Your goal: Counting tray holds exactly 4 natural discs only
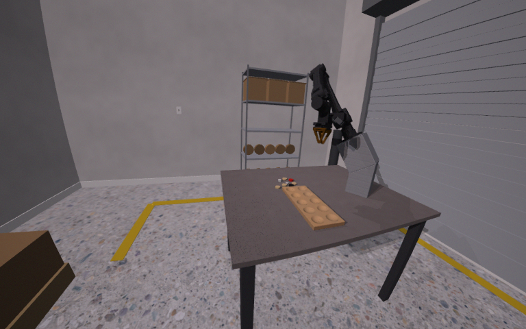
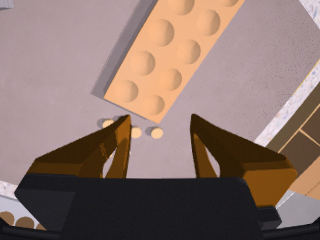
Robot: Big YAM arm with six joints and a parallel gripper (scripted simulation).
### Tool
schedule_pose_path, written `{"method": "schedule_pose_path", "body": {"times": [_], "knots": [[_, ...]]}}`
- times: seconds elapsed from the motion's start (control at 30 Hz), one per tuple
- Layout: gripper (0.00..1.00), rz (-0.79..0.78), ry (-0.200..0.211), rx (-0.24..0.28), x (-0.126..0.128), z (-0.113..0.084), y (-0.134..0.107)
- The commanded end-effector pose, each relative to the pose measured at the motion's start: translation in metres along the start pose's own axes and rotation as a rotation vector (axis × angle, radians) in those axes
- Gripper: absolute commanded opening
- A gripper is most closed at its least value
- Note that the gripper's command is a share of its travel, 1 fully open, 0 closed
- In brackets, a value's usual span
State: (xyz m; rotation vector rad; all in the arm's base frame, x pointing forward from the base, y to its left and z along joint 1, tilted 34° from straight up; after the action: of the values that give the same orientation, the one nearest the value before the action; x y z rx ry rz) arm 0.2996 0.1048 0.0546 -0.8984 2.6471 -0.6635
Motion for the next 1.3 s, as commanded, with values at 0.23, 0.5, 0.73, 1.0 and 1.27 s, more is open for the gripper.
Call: {"method": "schedule_pose_path", "body": {"times": [0.23, 0.5, 0.73, 1.0, 1.27], "knots": [[0.45, 0.255, -0.133, -0.02, -0.048, -0.021, -0.031], [0.45, 0.358, -0.174, -0.035, -0.06, -0.026, -0.042], [0.45, 0.466, -0.218, -0.053, -0.073, -0.033, -0.056], [0.45, 0.58, -0.265, -0.07, -0.085, -0.04, -0.071], [0.45, 0.699, -0.317, -0.093, -0.098, -0.049, -0.088]]}}
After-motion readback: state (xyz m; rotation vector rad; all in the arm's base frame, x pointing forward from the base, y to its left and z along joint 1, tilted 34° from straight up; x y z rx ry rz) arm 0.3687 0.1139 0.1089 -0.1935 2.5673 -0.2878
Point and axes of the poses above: the point where the finger pads meet when closed, its own z axis out along the fingers, its own x axis across the jaws, y = z × x, the point moved 2 cm from there along -z, back along the fingers, and after that the axes turned 6 degrees about -z, right-handed, at the moved point
